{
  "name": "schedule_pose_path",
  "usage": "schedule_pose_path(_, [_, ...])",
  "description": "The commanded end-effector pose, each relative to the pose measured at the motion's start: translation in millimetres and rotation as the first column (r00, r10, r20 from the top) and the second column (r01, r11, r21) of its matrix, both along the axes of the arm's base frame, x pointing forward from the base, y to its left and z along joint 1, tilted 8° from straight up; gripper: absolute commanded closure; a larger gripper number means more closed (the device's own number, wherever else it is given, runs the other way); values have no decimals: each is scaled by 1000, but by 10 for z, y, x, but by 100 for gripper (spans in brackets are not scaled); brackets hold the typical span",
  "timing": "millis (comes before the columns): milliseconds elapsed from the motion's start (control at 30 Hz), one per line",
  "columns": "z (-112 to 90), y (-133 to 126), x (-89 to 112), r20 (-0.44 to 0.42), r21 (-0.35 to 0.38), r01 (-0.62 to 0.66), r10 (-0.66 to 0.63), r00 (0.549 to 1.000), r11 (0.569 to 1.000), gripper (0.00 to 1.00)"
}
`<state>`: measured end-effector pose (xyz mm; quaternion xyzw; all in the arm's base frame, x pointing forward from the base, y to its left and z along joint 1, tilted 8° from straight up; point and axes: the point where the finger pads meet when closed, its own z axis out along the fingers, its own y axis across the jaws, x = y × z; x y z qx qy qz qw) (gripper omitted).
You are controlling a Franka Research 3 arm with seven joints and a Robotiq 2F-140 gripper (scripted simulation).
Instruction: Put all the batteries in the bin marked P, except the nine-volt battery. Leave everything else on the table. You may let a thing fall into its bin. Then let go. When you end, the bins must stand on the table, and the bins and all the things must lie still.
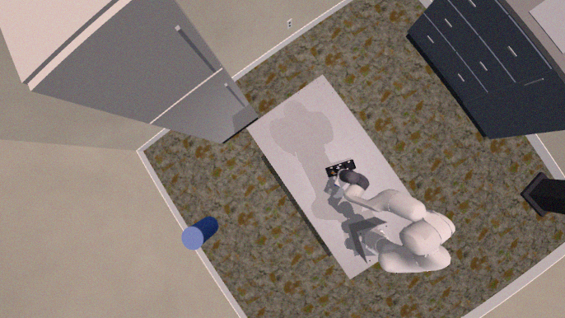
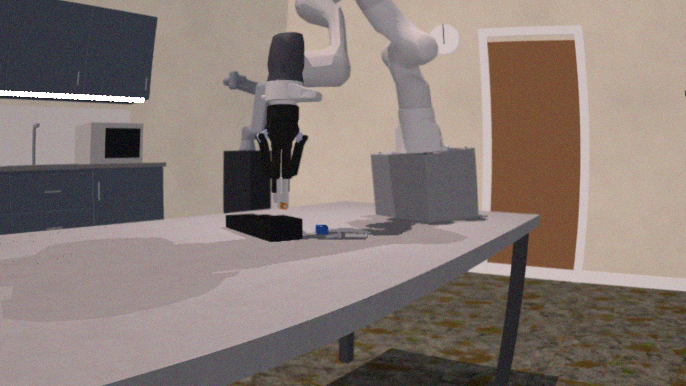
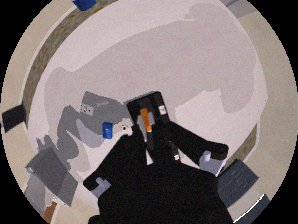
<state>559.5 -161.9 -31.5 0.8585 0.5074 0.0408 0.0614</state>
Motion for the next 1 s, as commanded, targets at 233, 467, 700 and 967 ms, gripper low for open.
schedule_pose_path(233, [-11, -3, -9, -16, -4, -55, 55, 998, 998, 95])
schedule_pose_path(467, [-10, -3, -2, -16, -4, -55, 55, 998, 998, 95])
schedule_pose_path(700, [-128, -10, 14, -16, -4, -55, 55, 998, 998, 95])
schedule_pose_path(967, [-247, -18, 28, -16, -4, -55, 55, 998, 998, 95])
